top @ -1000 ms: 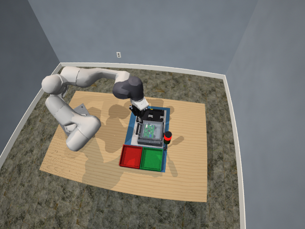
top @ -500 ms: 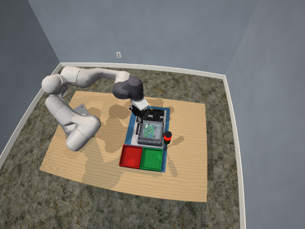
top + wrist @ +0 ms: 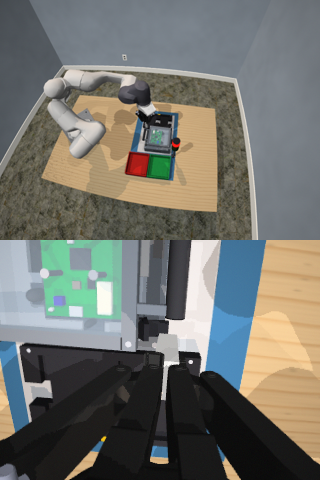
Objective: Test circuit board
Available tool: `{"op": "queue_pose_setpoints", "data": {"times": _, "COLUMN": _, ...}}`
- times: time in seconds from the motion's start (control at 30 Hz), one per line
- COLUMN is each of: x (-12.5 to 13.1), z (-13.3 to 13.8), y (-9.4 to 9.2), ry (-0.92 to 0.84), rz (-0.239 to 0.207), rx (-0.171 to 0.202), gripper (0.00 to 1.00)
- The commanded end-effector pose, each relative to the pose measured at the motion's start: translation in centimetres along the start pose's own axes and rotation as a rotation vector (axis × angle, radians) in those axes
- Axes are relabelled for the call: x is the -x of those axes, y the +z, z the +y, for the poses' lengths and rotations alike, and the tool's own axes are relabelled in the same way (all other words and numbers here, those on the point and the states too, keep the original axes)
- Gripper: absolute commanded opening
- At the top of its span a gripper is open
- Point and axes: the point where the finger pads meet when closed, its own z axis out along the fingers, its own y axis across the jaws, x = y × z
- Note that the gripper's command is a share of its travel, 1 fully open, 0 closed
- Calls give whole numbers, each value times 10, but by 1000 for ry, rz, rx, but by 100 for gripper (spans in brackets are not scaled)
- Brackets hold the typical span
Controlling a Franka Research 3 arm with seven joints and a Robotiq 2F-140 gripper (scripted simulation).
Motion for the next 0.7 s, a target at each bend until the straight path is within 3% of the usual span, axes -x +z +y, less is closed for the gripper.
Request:
{"op": "queue_pose_setpoints", "data": {"times": 0.0, "x": -1, "z": -1, "y": 3, "ry": -2, "rz": 1, "rx": 0, "gripper": 0}}
{"op": "queue_pose_setpoints", "data": {"times": 0.2, "x": -1, "z": -1, "y": -2, "ry": -2, "rz": 1, "rx": 0, "gripper": 0}}
{"op": "queue_pose_setpoints", "data": {"times": 0.5, "x": -1, "z": -1, "y": -55, "ry": -2, "rz": 1, "rx": 0, "gripper": 0}}
{"op": "queue_pose_setpoints", "data": {"times": 0.67, "x": -1, "z": -1, "y": -63, "ry": -2, "rz": 1, "rx": 0, "gripper": 0}}
